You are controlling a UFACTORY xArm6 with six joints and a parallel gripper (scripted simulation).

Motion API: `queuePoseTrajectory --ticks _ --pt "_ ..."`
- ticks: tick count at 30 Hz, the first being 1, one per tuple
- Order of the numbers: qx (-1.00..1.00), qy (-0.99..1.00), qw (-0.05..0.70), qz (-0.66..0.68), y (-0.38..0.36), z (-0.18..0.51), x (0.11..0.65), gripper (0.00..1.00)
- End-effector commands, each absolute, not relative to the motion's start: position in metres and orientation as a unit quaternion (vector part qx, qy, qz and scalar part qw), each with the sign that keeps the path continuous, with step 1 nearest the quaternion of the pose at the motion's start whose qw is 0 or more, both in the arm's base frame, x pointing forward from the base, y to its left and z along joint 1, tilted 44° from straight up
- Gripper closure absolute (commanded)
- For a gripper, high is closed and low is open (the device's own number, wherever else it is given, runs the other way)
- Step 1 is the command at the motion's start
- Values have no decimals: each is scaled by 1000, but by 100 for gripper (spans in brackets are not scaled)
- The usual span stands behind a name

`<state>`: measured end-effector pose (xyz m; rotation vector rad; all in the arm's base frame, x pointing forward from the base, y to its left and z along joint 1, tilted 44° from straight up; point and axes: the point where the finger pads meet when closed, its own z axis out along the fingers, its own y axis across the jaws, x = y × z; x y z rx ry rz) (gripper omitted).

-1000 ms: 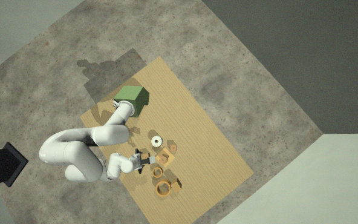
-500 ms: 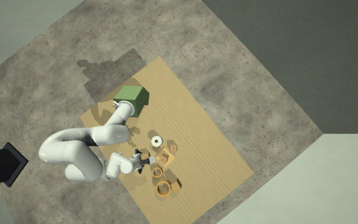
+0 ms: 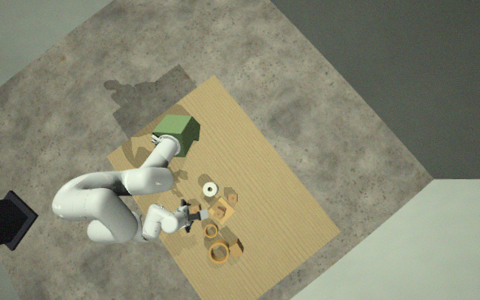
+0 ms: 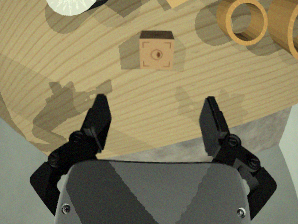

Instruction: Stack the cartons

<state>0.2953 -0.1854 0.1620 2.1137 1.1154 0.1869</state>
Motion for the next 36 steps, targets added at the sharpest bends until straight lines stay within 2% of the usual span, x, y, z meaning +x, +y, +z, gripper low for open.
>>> queuePoseTrajectory --ticks 1,36 --pt "821 433 364 73 -186 162 296 0" --pt "821 433 364 73 -198 148 306 0"
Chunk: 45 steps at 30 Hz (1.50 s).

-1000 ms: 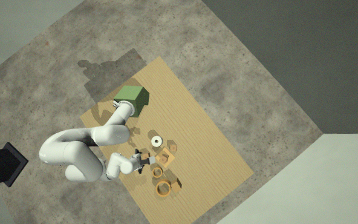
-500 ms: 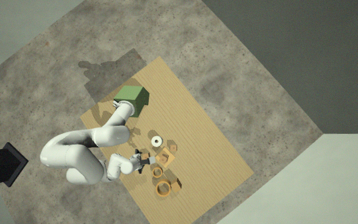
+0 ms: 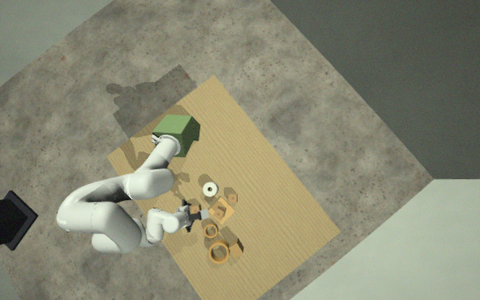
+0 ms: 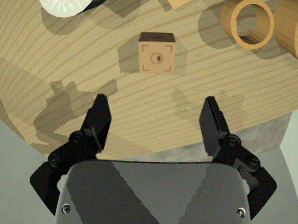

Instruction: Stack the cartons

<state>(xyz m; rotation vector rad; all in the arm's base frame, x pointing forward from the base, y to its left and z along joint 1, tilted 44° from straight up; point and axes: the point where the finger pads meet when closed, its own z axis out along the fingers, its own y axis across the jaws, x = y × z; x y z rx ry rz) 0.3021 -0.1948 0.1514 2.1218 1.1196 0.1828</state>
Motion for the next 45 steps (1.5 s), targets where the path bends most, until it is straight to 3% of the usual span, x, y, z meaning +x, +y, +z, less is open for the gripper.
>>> queuePoseTrajectory --ticks 1,45 --pt "821 433 364 73 -199 147 306 0" --pt "821 433 364 73 -229 105 332 0"
